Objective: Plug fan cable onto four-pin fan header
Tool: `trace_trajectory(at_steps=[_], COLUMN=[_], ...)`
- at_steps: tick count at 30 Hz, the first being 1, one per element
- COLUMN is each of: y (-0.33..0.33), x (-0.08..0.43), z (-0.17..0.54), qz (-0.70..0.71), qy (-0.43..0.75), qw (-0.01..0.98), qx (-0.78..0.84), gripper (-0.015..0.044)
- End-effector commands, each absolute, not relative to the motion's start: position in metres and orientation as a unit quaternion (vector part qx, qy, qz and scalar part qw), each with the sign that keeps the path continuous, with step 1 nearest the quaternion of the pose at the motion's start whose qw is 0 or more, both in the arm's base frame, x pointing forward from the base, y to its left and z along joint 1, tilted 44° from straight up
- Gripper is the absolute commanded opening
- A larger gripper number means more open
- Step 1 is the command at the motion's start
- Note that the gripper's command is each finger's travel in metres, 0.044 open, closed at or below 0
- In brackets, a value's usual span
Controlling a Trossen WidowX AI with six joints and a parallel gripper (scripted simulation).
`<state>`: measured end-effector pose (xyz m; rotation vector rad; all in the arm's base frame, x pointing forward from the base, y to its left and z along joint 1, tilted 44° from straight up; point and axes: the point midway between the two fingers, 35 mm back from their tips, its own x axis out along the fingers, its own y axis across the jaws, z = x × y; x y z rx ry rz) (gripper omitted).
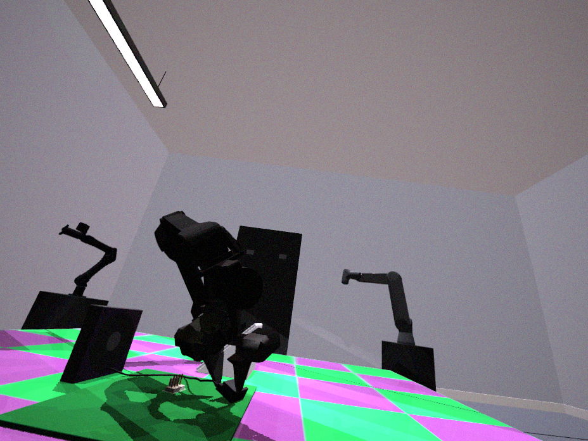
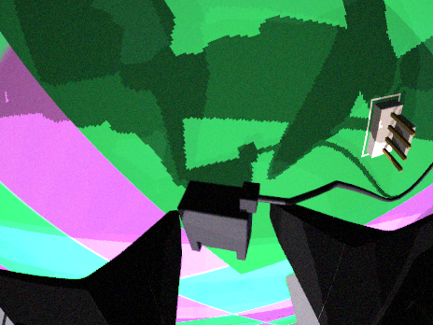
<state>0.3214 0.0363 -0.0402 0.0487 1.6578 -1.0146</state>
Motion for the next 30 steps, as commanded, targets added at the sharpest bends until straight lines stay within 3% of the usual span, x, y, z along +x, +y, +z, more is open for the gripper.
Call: trace_trajectory(at_steps=[1, 12, 30], y=[0.025, 0.025, 0.078], x=[0.316, 0.316, 0.315], z=[-0.044, -0.044, -0.008], qz=[-0.442, -0.442, -0.433], qy=[0.706, 0.706, 0.602], qw=[0.554, 0.554, 0.667], qx=[0.012, 0.012, -0.065], gripper=[0.0210, 0.0210, 0.0205])
